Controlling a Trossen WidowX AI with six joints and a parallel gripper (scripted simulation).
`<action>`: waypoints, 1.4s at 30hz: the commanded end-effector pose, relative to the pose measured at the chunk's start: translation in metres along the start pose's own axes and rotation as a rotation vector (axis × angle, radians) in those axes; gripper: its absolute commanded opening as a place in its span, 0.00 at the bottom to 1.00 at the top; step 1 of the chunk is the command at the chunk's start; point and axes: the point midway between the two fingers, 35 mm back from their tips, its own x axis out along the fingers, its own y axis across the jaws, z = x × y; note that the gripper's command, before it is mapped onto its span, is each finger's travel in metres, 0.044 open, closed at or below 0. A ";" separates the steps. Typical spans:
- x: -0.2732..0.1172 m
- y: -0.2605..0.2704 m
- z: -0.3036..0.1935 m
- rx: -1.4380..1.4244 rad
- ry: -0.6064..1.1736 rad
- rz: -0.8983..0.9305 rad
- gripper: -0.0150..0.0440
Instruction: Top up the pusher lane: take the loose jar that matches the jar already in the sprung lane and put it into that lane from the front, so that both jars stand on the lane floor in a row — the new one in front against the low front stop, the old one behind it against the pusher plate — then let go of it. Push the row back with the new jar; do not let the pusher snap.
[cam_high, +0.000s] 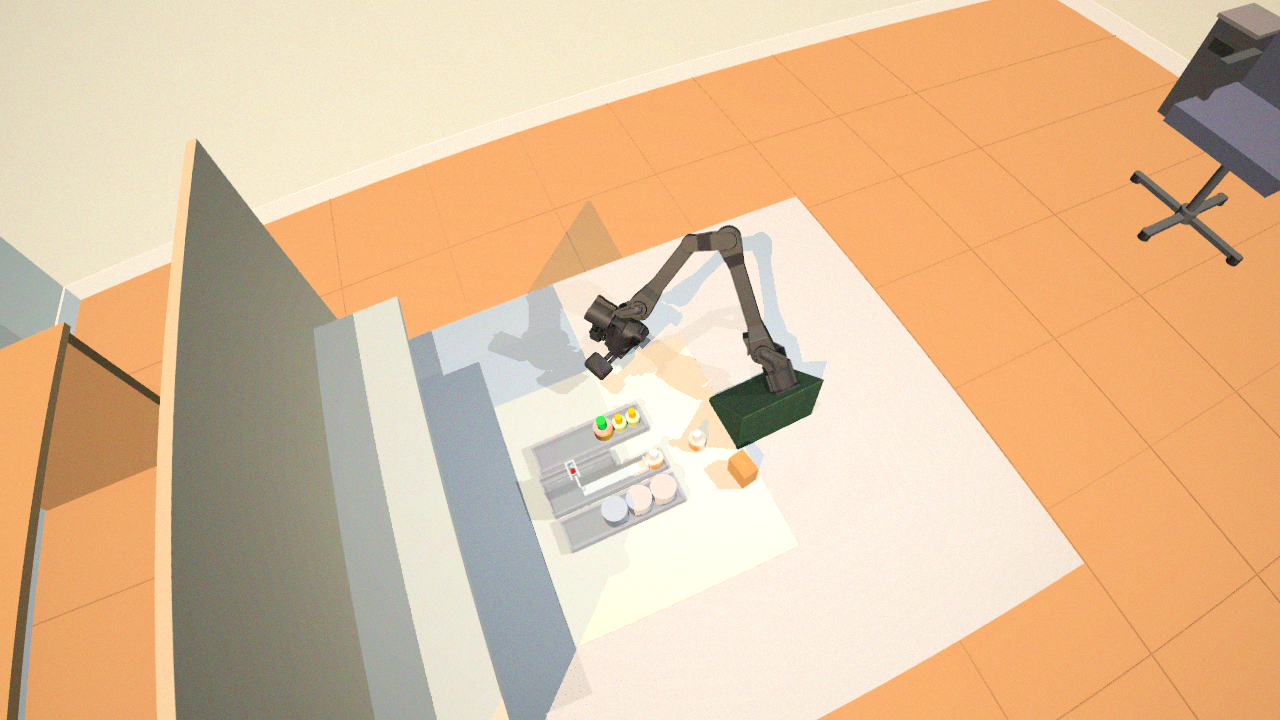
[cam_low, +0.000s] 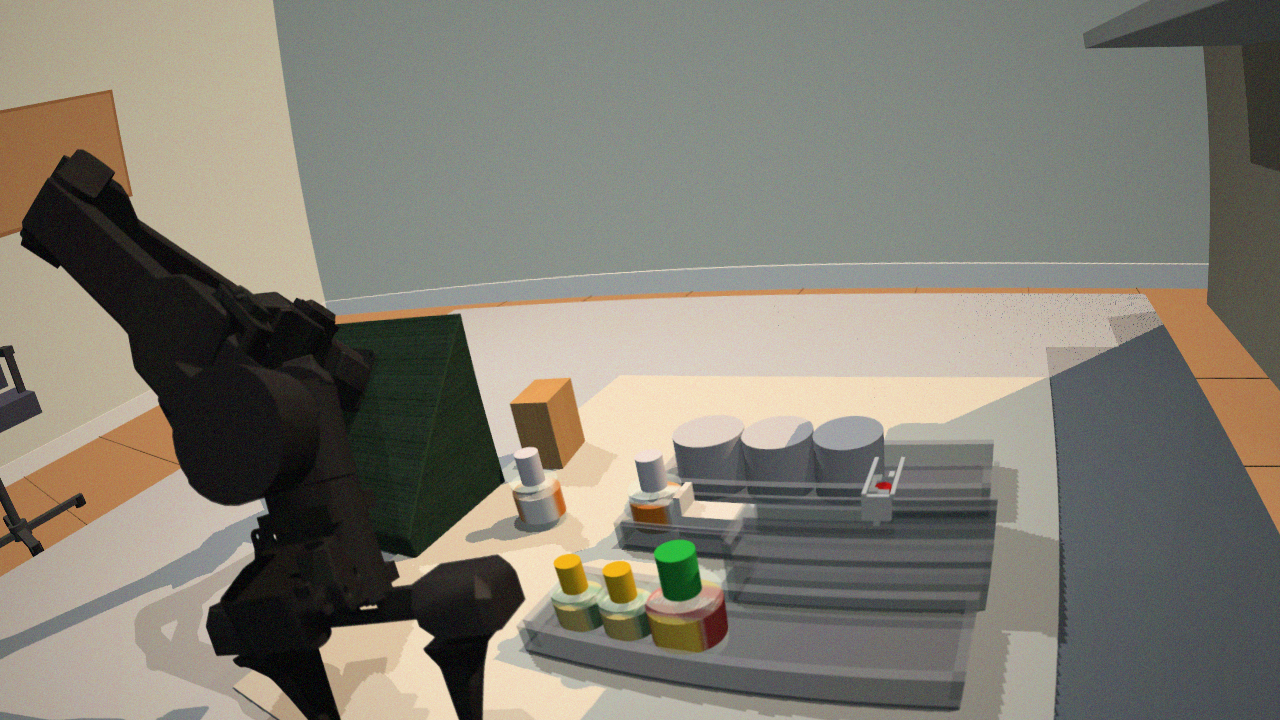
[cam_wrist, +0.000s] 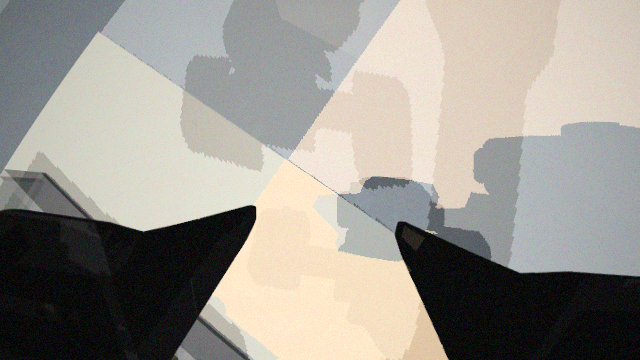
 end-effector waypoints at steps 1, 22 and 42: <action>-0.023 0.043 -0.037 -0.109 0.080 0.102 1.00; -0.174 0.061 -0.263 -1.081 0.373 0.125 1.00; -0.121 0.054 -0.280 -1.081 0.371 0.124 1.00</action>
